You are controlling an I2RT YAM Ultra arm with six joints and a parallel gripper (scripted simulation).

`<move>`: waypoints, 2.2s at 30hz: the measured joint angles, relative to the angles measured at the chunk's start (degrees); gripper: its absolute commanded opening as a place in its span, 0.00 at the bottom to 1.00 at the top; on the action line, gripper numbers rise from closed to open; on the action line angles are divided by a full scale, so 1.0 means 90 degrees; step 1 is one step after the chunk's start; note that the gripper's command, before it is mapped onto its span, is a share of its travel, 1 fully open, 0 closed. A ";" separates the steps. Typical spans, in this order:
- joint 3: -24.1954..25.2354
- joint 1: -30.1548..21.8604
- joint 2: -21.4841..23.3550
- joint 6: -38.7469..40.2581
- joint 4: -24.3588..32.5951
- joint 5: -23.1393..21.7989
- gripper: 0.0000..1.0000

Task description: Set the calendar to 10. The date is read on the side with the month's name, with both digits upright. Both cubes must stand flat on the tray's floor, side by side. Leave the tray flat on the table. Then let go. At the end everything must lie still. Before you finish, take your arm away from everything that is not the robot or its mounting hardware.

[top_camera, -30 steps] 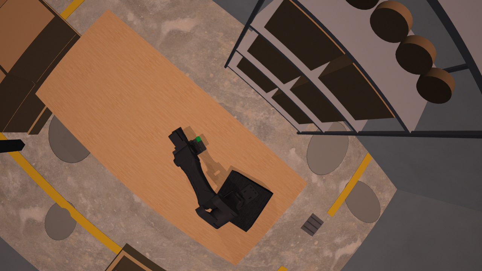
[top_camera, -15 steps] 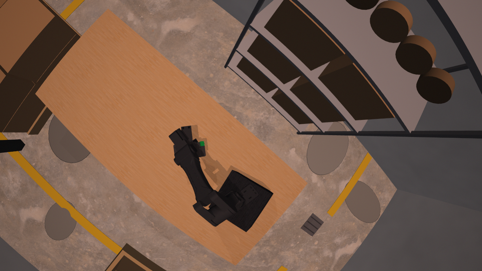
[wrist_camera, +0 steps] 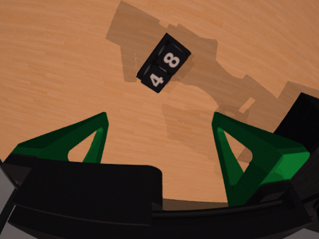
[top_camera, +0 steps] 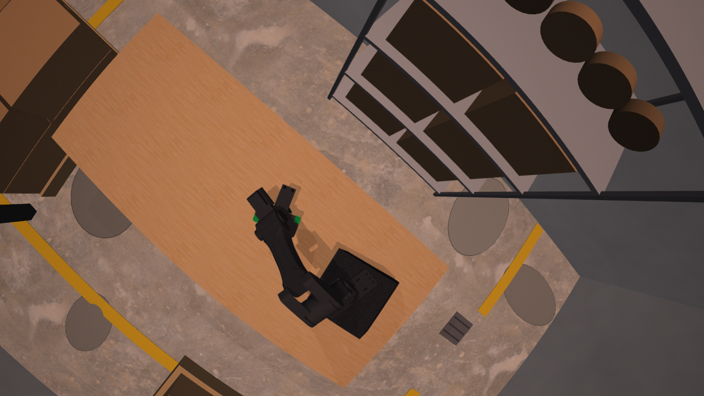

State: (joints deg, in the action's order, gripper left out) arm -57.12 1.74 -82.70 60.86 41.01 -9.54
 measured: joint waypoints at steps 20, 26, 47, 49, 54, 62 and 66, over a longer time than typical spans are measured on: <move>0.0187 -0.0058 -0.0270 0.3823 -0.0568 0.0002 0.45; 0.0187 -0.0058 -0.0270 0.4053 -0.0610 0.0002 0.45; 0.0187 -0.0058 -0.0270 0.4116 -0.0610 0.0002 0.45; 0.0187 -0.0058 -0.0270 0.4116 -0.0610 0.0002 0.45; 0.0187 -0.0058 -0.0270 0.4116 -0.0610 0.0002 0.45; 0.0192 -0.0061 -0.0279 0.4121 -0.0629 0.0002 0.45; 0.0206 -0.0070 -0.0308 0.4129 -0.0653 0.0002 0.45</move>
State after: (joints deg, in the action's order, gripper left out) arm -55.27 1.10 -85.47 98.02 35.14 -9.52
